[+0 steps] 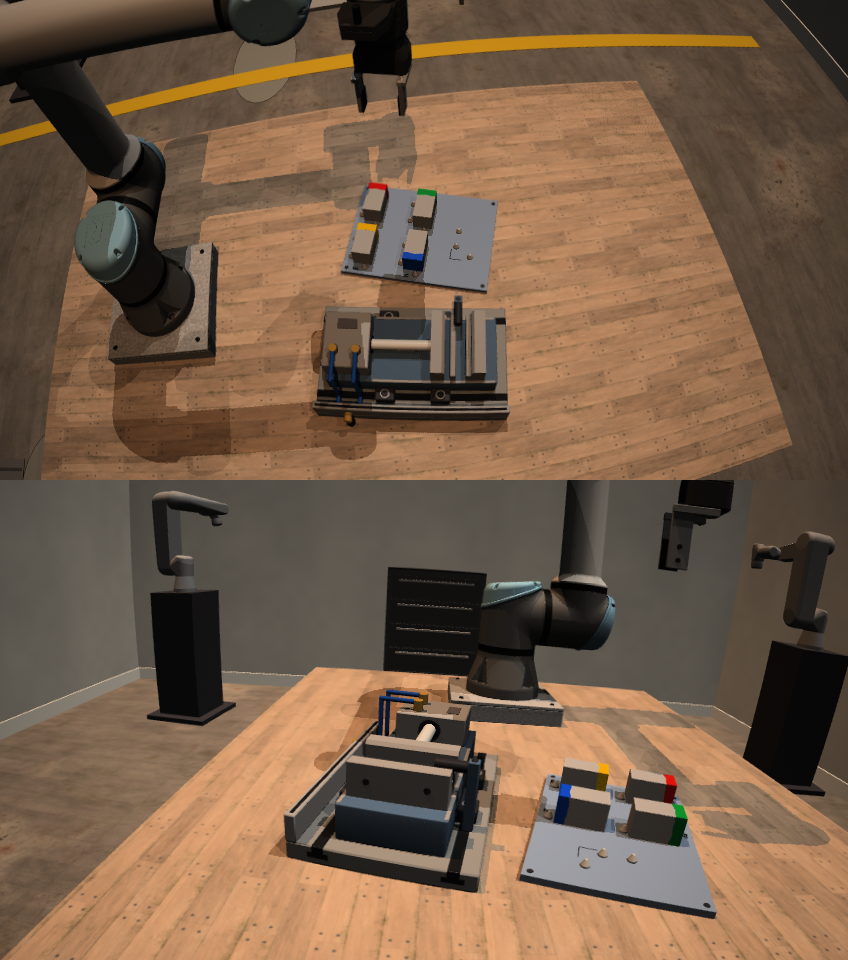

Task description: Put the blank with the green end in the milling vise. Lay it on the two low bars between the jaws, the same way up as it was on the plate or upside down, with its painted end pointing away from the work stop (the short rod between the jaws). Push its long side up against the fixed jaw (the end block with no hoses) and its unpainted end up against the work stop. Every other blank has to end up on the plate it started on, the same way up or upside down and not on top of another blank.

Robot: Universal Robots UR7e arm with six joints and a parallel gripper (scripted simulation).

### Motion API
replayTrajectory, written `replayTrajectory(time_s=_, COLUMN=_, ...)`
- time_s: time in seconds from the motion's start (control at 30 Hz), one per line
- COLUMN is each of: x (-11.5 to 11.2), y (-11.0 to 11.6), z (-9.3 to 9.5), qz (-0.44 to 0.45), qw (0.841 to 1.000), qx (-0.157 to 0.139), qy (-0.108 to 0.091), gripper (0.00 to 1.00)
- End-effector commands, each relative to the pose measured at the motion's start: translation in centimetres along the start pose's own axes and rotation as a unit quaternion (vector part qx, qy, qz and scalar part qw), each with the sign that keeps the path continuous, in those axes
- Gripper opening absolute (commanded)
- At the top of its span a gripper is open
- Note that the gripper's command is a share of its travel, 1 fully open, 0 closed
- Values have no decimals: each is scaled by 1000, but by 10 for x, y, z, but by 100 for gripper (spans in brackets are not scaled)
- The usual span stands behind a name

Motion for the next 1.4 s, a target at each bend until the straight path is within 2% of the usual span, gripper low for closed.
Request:
replayTrajectory(time_s=0.0, x=-2, y=-2, z=0, qz=0, qw=1000, qx=0, qy=-1, gripper=100)
replayTrajectory(time_s=1.37, x=-7, y=-9, z=1, qz=0, qw=1000, qx=0, qy=-1, gripper=100)
Point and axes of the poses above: the point where the finger pads meet when closed, its own z axis out along the fingers, its own x axis across the jaws, y = z × x, the point moved 6 cm from there along -z, back along the fingers, and after that the axes turned 12 degrees about z, right-handed, at the moved point
